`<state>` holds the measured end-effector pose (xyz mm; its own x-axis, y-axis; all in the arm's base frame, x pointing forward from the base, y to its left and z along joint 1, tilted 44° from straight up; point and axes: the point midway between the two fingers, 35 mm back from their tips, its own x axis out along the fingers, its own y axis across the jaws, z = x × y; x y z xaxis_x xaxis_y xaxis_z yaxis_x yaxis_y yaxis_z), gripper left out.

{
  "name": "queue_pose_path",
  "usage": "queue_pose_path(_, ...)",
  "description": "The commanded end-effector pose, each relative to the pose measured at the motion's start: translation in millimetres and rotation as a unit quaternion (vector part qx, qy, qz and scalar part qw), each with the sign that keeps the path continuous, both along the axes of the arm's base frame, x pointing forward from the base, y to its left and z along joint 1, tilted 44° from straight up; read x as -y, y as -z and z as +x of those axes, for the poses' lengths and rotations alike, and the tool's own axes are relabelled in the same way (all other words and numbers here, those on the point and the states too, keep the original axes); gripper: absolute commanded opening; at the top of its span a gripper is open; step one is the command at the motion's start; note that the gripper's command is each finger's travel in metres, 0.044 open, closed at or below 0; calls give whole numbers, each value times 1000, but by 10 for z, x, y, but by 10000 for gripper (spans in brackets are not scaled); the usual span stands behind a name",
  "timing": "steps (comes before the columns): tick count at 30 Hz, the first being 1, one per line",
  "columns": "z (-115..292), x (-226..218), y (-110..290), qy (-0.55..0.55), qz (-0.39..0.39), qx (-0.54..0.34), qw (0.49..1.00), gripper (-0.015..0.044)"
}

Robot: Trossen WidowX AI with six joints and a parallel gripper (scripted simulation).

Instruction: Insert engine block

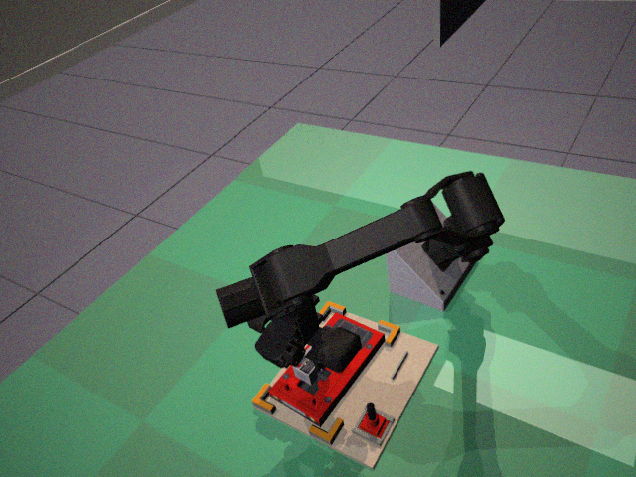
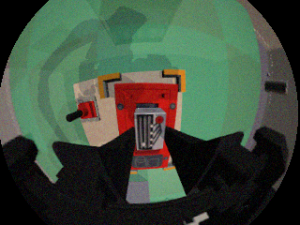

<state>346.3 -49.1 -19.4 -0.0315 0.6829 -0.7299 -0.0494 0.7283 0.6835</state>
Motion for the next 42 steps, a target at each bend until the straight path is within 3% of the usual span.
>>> queue_pose_path(1, 0, 7, 8, 2, -2, -3, 1000, 159)
queue_pose_path(42, -1, -51, 68, 2, -2, -3, 1000, 159)
